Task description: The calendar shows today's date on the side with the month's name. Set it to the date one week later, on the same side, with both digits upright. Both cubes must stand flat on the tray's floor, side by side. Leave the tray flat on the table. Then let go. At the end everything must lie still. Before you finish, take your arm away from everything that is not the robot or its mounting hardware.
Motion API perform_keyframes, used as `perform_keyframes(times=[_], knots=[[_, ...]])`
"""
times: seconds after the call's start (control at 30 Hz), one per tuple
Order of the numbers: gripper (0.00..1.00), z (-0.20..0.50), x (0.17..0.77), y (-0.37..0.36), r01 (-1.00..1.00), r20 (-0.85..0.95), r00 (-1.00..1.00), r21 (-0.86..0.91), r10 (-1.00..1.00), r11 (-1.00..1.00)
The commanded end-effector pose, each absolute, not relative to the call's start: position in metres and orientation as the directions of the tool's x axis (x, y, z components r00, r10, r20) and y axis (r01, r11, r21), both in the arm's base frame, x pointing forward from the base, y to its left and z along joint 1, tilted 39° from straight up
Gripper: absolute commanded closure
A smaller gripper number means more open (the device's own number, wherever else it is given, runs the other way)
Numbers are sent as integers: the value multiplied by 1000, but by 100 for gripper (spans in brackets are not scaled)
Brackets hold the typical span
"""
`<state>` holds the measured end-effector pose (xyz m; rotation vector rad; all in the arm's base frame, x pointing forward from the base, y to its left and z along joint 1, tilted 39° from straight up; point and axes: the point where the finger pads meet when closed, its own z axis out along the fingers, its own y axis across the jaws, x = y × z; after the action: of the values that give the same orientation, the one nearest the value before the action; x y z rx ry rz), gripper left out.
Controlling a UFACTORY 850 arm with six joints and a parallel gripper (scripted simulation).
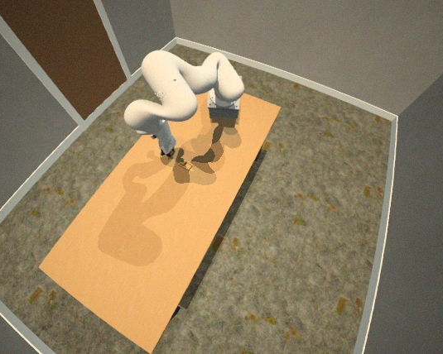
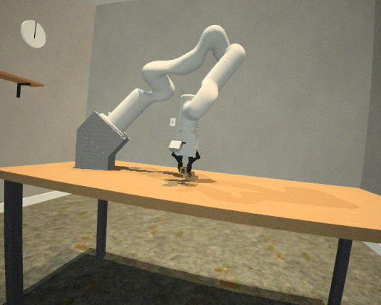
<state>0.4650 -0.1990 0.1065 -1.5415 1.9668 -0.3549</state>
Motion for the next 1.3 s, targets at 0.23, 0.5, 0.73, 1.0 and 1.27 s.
perform_keyframes(times=[0.23, 0.5, 0.73, 1.0, 1.27], knots=[[71, 154, 429, -208, -784, -298, -137, -551, -945, 288], [71, 155, 428, -208, -784, -298, -137, -551, -945, 288], [71, 175, 438, -161, -784, -295, -138, -551, -945, 286], [71, 198, 439, -98, -782, -301, -138, -551, -944, 290], [71, 201, 438, -89, -782, -303, -138, -551, -943, 291]])
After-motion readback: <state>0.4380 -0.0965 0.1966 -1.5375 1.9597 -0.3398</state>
